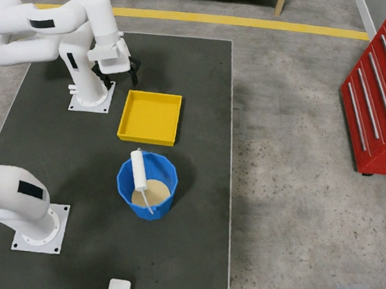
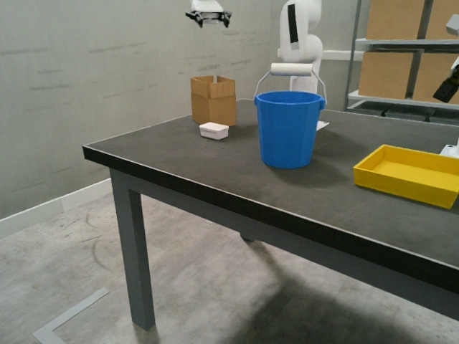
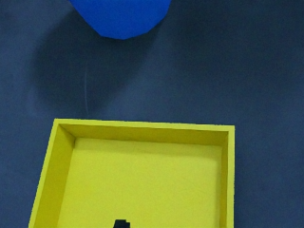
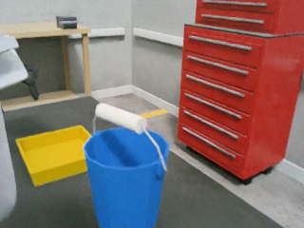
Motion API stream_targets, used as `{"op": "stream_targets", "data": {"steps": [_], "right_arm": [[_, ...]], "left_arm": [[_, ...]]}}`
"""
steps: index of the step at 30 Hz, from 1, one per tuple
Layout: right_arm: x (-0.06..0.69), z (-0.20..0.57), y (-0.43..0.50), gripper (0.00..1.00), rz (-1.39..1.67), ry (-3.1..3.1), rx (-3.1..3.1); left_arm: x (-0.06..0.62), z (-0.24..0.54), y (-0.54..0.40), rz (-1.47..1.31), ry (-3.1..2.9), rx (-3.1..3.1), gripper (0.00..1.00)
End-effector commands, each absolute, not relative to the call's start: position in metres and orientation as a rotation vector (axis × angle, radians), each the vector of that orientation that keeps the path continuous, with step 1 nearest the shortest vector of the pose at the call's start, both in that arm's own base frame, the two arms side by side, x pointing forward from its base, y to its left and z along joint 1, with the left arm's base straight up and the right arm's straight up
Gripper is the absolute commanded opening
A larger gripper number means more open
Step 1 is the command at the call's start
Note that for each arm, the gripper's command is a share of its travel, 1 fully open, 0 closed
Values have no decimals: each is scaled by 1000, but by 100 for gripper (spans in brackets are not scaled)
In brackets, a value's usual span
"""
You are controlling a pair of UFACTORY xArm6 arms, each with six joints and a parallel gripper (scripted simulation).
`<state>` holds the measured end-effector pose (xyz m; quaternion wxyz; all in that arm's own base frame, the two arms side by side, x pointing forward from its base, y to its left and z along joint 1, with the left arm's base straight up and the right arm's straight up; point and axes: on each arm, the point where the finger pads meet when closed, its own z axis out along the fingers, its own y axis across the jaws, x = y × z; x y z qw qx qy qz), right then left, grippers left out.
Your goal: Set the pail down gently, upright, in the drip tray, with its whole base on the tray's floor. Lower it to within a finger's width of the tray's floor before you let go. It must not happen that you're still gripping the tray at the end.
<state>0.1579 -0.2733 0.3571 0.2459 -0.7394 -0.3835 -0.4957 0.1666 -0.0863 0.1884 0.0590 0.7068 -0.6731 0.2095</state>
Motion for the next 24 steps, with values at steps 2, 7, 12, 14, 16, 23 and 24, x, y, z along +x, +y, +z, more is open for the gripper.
{"op": "stream_targets", "data": {"steps": [2, 7, 12, 14, 16, 23, 24], "right_arm": [[158, 361, -241, 100, -1361, -1033, -2020], [159, 360, -204, 100, -1365, -1019, -2008], [159, 357, -186, 100, -1368, -1012, -2002], [159, 357, -183, 100, -1368, -1011, -2001], [159, 357, -181, 100, -1368, -1010, -2000], [159, 357, -181, 100, -1367, -1009, -2001], [159, 357, -181, 100, -1366, -1008, -2002]], "left_arm": [[167, 189, -86, 637, -2039, 2141, 100], [167, 189, -86, 637, -2039, 2141, 100], [167, 189, -86, 637, -2039, 2141, 100], [167, 189, -86, 637, -2039, 2141, 100], [167, 189, -86, 637, -2039, 2141, 100], [167, 189, -86, 637, -2039, 2141, 100], [167, 189, -86, 637, -2039, 2141, 100]]}}
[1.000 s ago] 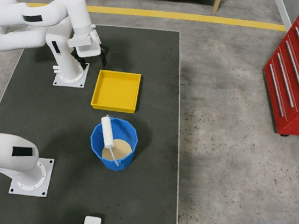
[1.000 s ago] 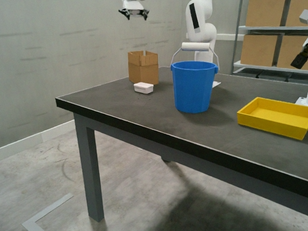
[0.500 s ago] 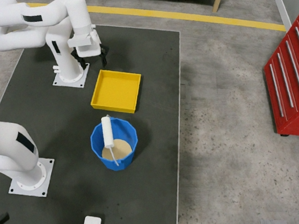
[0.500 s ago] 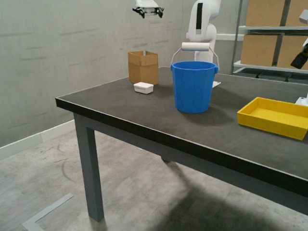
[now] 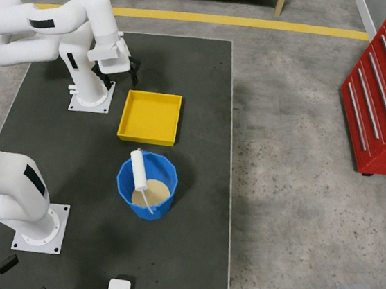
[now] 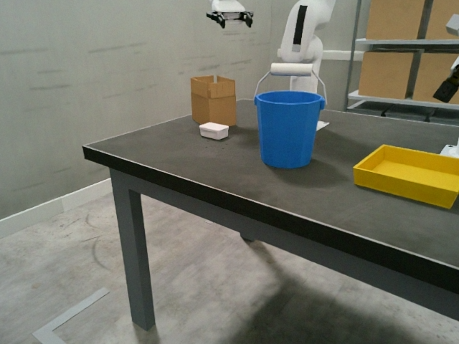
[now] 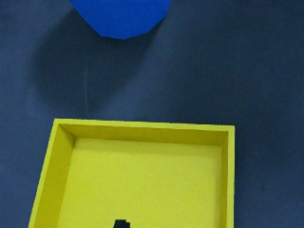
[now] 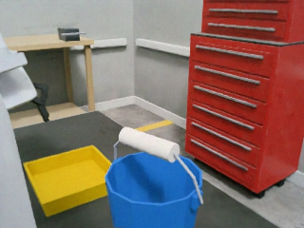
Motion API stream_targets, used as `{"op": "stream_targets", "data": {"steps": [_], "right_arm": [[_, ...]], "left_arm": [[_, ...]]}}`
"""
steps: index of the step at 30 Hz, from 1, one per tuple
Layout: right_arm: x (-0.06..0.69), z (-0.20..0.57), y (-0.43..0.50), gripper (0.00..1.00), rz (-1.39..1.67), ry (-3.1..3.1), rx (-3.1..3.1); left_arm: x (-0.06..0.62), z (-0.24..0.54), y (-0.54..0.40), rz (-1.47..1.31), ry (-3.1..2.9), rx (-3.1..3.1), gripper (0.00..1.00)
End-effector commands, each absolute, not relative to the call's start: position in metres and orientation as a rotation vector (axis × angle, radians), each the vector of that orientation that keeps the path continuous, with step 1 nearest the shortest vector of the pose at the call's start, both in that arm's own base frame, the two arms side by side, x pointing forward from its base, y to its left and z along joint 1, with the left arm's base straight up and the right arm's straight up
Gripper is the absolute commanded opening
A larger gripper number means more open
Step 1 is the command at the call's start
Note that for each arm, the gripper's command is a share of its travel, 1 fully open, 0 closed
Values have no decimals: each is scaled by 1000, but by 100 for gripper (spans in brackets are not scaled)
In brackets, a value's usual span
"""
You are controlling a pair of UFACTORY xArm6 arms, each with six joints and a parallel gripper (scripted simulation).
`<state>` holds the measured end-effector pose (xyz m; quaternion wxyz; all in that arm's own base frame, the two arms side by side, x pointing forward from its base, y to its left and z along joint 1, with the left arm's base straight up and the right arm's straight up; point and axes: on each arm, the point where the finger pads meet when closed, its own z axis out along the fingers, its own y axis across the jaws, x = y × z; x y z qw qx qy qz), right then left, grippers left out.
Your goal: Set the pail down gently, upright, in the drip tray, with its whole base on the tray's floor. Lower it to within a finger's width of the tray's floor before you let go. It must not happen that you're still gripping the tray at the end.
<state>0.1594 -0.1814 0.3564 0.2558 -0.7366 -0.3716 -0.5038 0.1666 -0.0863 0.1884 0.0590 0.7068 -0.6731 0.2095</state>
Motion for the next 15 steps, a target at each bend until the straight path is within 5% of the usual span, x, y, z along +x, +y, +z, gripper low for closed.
{"op": "stream_targets", "data": {"steps": [1, 15], "right_arm": [[159, 356, -182, 100, -1365, -1006, -2003], [155, 345, -189, 100, -1260, -877, -2083]], "left_arm": [[167, 189, -86, 637, -2039, 2141, 100], [167, 189, -86, 637, -2039, 2141, 100]]}}
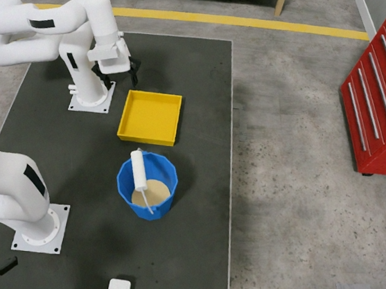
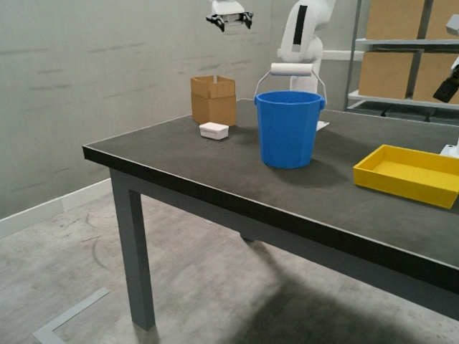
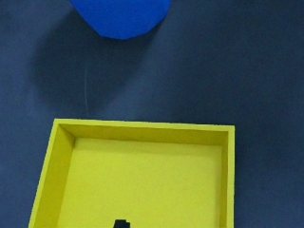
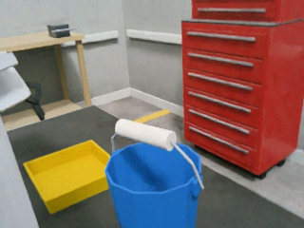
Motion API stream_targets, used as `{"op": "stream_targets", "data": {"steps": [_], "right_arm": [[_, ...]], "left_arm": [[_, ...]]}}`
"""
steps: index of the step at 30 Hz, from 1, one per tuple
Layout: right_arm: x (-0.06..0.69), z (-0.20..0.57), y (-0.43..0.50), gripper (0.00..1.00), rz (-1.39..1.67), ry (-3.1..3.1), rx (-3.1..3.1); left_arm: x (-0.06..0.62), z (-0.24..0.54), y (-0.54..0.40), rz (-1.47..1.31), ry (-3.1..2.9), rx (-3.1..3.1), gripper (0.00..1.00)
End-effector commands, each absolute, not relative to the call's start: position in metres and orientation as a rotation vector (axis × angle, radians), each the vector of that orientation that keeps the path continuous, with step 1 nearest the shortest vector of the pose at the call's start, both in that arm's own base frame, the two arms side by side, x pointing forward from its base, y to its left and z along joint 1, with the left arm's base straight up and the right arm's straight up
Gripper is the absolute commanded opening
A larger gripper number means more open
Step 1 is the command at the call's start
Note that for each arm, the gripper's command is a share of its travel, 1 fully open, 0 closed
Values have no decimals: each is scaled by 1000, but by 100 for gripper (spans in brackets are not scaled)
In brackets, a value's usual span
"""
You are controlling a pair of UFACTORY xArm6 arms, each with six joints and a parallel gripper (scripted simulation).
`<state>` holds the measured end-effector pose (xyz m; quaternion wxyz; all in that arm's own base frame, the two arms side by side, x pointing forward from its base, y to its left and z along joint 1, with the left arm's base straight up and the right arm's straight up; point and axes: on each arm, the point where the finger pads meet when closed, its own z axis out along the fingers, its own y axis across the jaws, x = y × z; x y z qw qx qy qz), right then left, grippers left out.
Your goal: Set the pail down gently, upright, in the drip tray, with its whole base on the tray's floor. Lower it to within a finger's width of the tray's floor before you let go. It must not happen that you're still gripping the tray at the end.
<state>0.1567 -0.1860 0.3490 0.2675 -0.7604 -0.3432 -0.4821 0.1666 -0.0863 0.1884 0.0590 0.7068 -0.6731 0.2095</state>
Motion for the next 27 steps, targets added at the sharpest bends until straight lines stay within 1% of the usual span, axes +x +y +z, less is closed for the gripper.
{"op": "stream_targets", "data": {"steps": [1, 12, 14, 27], "right_arm": [[154, 343, -190, 100, -1243, -854, -2096], [139, 314, -212, 100, -971, -490, -2274], [139, 314, -212, 100, -971, -490, -2274], [114, 282, -245, 100, -638, 22, -2438]], "left_arm": [[167, 189, -86, 637, -2039, 2141, 100], [167, 189, -86, 637, -2039, 2141, 100], [167, 189, -86, 637, -2039, 2141, 100], [167, 189, -86, 637, -2039, 2141, 100]]}}
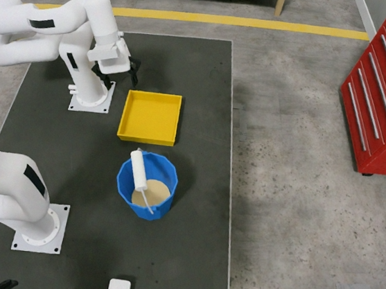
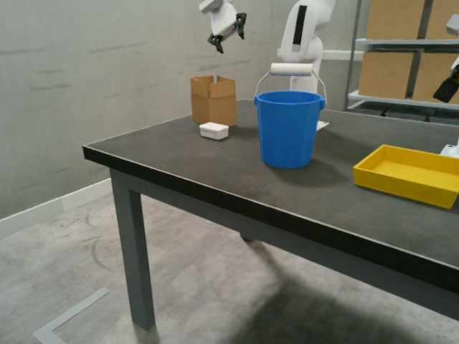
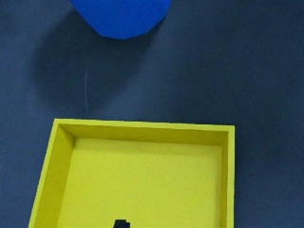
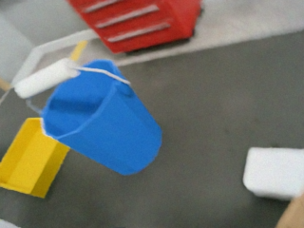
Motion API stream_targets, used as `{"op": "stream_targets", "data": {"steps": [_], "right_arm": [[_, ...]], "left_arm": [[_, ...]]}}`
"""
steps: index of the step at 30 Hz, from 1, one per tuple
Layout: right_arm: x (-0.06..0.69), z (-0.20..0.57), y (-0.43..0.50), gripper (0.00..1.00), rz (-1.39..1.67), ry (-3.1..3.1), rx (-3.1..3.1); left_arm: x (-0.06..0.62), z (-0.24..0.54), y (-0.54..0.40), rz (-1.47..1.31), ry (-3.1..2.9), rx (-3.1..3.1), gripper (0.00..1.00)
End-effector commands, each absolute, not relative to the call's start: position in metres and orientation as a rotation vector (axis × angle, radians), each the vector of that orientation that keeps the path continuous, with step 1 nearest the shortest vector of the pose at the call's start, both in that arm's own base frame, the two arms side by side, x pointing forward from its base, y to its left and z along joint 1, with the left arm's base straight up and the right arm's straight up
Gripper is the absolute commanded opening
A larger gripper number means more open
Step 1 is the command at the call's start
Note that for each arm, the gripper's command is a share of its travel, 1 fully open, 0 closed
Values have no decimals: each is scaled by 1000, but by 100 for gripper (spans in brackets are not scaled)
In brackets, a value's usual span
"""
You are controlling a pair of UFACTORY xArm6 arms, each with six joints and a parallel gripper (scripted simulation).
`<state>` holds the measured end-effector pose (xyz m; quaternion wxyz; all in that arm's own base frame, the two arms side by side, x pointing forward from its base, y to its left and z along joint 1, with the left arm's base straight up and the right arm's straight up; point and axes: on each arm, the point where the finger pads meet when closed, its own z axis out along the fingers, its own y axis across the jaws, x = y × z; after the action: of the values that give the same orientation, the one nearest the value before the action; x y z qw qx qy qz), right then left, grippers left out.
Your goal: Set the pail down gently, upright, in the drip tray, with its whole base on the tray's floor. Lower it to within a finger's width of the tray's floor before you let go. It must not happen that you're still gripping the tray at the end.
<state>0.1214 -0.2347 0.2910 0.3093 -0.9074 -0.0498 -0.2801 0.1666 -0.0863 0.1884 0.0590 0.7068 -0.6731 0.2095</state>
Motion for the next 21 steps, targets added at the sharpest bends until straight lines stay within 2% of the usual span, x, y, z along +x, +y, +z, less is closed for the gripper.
{"op": "stream_targets", "data": {"steps": [1, 21], "right_arm": [[112, 280, -247, 100, -616, 59, -2446], [74, 254, -291, 100, -282, 721, -2525]], "left_arm": [[167, 189, -86, 637, -2039, 2141, 100], [167, 189, -86, 637, -2039, 2141, 100]]}}
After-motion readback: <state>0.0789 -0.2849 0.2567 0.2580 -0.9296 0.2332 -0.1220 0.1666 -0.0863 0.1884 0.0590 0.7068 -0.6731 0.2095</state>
